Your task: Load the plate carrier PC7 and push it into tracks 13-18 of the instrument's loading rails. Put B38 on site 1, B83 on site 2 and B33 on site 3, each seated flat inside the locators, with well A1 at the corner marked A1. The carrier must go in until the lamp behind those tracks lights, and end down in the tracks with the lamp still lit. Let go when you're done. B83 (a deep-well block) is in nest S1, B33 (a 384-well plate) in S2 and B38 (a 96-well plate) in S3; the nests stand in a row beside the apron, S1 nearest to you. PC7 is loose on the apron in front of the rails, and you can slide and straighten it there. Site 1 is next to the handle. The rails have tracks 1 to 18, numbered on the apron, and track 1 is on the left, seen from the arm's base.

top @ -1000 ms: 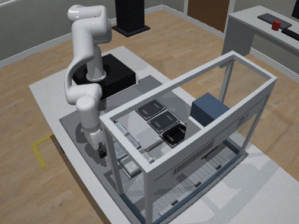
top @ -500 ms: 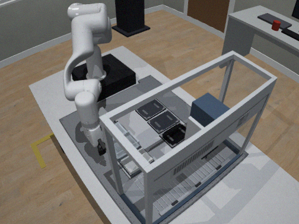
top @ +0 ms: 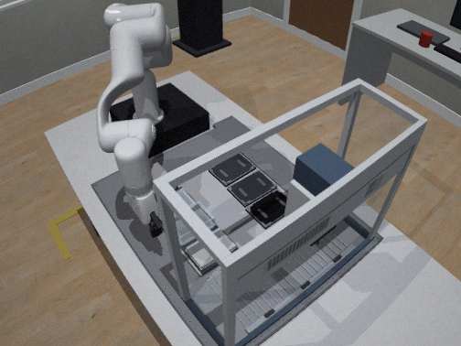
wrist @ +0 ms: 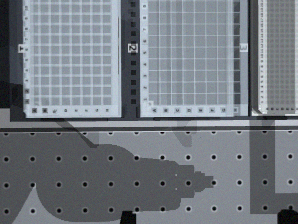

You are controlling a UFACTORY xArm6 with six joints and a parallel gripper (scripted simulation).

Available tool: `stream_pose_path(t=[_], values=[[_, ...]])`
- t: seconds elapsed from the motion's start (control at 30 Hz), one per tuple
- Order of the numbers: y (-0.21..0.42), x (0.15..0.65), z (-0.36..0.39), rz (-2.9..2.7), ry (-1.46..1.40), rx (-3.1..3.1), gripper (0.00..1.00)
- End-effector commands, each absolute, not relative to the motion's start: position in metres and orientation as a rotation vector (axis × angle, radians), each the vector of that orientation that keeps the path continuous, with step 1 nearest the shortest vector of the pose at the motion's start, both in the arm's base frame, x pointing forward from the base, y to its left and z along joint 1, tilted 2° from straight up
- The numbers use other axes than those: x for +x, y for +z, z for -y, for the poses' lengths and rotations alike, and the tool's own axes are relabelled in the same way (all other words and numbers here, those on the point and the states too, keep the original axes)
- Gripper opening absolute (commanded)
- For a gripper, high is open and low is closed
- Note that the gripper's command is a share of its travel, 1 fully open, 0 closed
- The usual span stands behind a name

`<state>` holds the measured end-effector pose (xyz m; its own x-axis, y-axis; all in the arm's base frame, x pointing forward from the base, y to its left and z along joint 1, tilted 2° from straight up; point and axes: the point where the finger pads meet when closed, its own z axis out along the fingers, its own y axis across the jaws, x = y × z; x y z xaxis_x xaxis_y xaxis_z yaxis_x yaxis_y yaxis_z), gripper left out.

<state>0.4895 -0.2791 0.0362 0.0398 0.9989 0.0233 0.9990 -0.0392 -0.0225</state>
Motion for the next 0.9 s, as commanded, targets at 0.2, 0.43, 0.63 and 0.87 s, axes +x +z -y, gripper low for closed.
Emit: stream_pose_path(t=[0.2,0.43,0.63,0.87], values=[[0.040,0.455,0.254,1.804,0.002,-2.539,0.82],[0.041,0.434,0.240,1.586,0.006,-2.680,0.82],[0.041,0.410,0.223,1.311,0.010,-2.825,0.82],[0.042,0.389,0.208,1.071,0.014,-2.925,0.82]])
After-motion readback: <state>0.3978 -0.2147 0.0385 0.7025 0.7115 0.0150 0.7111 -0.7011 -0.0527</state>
